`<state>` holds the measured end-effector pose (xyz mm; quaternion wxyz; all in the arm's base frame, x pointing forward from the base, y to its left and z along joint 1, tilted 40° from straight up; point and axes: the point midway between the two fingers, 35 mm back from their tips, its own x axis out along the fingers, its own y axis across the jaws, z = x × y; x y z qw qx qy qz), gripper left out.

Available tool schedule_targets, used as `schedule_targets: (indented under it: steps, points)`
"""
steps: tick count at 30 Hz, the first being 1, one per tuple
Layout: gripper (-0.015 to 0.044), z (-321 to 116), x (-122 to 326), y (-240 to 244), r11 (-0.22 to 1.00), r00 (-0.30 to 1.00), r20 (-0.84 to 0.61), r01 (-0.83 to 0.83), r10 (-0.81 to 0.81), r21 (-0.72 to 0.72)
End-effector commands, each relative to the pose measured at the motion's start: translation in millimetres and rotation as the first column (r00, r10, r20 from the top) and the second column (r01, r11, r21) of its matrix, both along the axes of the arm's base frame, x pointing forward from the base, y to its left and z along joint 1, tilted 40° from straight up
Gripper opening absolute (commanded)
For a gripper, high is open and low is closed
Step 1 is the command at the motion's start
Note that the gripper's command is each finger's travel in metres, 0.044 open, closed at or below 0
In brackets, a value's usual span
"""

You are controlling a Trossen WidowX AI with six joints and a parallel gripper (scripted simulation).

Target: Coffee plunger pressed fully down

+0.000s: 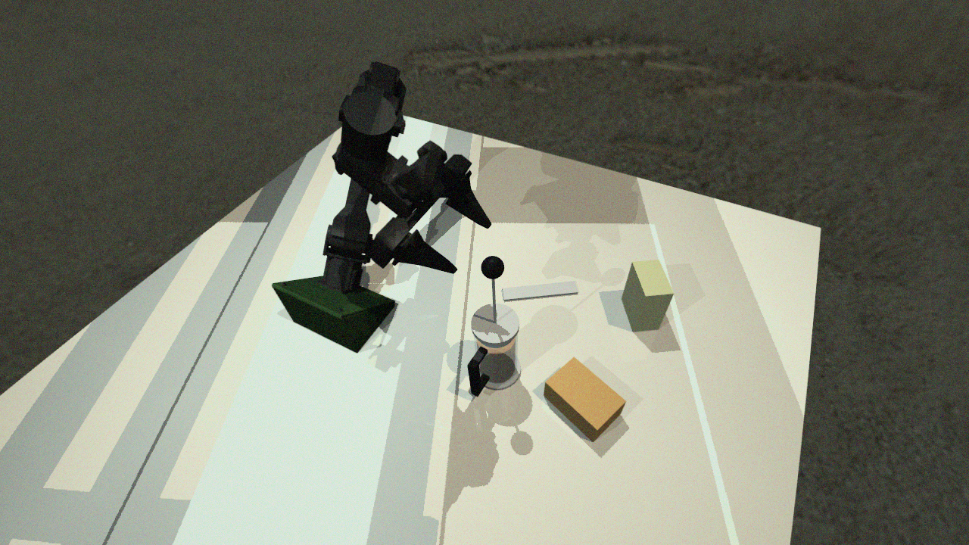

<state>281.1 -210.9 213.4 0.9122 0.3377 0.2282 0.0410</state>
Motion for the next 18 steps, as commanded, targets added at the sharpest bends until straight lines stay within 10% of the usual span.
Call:
schedule_targets:
  steps: [1,18]
  points:
    - [0.044,-4,0,4,1.0,1.0,0.002,0.008,-0.008,-0.001]
    - [0.044,-14,23,9,1.0,1.0,0.001,0.007,-0.007,-0.003]
